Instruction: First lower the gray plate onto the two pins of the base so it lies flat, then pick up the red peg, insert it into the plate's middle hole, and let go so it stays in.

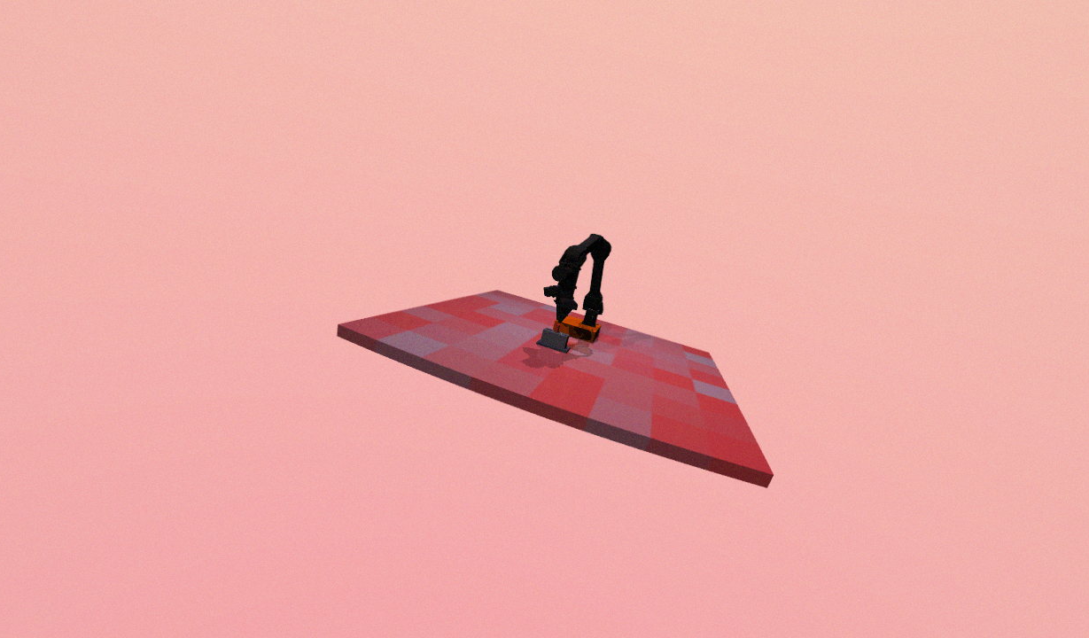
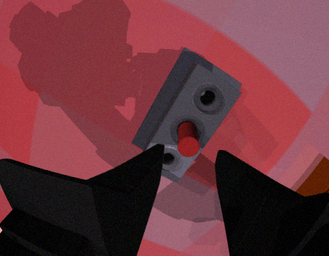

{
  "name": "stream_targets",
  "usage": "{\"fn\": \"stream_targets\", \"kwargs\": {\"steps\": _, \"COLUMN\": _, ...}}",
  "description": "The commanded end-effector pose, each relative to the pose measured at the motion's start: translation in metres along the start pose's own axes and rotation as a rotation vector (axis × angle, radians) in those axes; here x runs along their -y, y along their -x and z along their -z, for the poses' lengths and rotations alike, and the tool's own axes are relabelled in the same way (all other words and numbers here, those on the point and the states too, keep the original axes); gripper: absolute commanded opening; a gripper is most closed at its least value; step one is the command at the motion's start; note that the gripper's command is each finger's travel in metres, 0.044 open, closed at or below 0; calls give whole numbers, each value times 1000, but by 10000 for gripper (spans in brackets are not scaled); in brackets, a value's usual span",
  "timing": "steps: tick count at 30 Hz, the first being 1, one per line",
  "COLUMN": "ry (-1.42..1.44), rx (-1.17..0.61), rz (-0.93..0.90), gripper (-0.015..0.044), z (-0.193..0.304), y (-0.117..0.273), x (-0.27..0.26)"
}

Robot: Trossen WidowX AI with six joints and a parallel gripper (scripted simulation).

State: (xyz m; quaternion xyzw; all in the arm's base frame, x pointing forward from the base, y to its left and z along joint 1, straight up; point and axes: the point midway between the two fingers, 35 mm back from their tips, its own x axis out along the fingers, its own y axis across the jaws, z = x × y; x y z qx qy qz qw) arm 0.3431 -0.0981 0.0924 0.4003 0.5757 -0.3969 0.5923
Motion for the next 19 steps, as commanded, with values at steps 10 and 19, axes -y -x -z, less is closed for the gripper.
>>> {"fn": "stream_targets", "kwargs": {"steps": 10, "ry": 5, "rx": 0, "rz": -5, "gripper": 150, "z": 0, "y": 8, "x": 1}}
{"fn": "stream_targets", "kwargs": {"steps": 19, "ry": 5, "rx": 0, "rz": -5, "gripper": 150, "z": 0, "y": 11, "x": 2}}
